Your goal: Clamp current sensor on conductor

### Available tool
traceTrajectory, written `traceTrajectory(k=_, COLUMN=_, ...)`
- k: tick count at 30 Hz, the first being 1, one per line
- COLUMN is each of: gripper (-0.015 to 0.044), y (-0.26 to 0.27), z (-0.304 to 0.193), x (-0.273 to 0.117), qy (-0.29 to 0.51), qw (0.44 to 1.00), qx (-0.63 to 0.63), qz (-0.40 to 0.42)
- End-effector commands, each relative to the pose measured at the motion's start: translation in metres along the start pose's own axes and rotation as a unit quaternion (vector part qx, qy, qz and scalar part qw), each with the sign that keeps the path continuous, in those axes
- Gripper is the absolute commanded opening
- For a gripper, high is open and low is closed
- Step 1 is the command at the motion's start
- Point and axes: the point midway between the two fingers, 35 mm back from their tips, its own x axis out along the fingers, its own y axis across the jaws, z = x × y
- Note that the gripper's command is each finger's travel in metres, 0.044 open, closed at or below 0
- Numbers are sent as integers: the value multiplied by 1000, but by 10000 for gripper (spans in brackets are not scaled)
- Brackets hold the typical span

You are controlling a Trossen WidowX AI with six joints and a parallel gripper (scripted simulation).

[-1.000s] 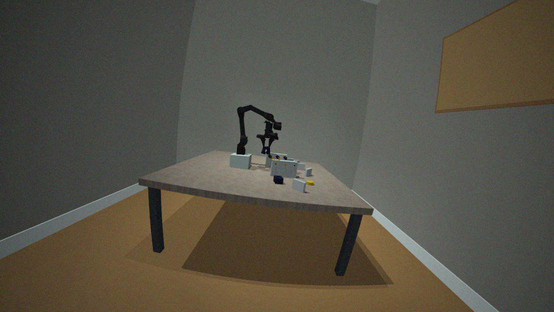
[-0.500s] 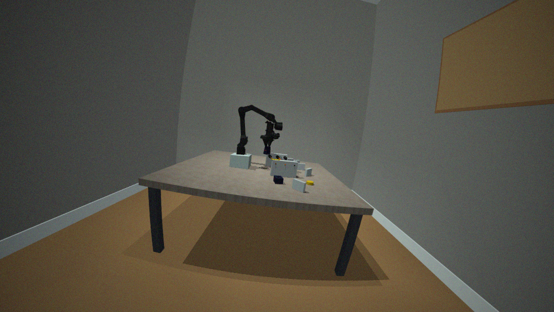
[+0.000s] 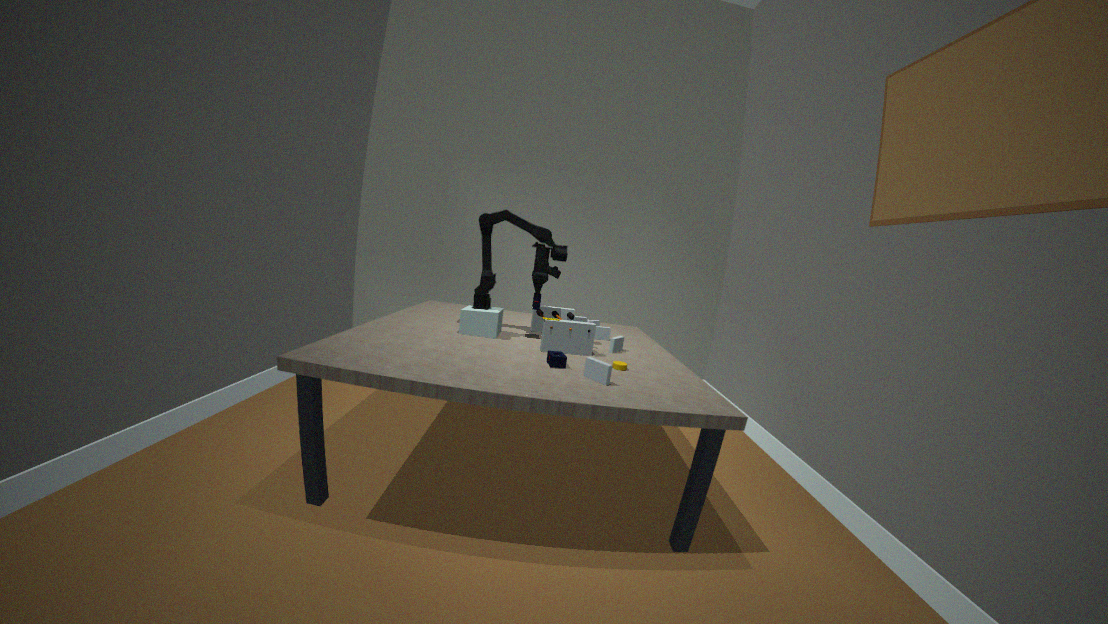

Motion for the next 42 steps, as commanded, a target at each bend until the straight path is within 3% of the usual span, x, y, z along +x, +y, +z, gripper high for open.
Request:
traceTrajectory(k=1, gripper=0, y=-1, z=4, x=1, qy=1, qw=998, qx=-68, qz=-3)
traceTrajectory(k=21, gripper=0, y=0, z=17, x=4, qy=2, qw=914, qx=-407, qz=-2)
traceTrajectory(k=42, gripper=0, y=2, z=31, x=7, qy=2, qw=706, qx=-709, qz=-2)
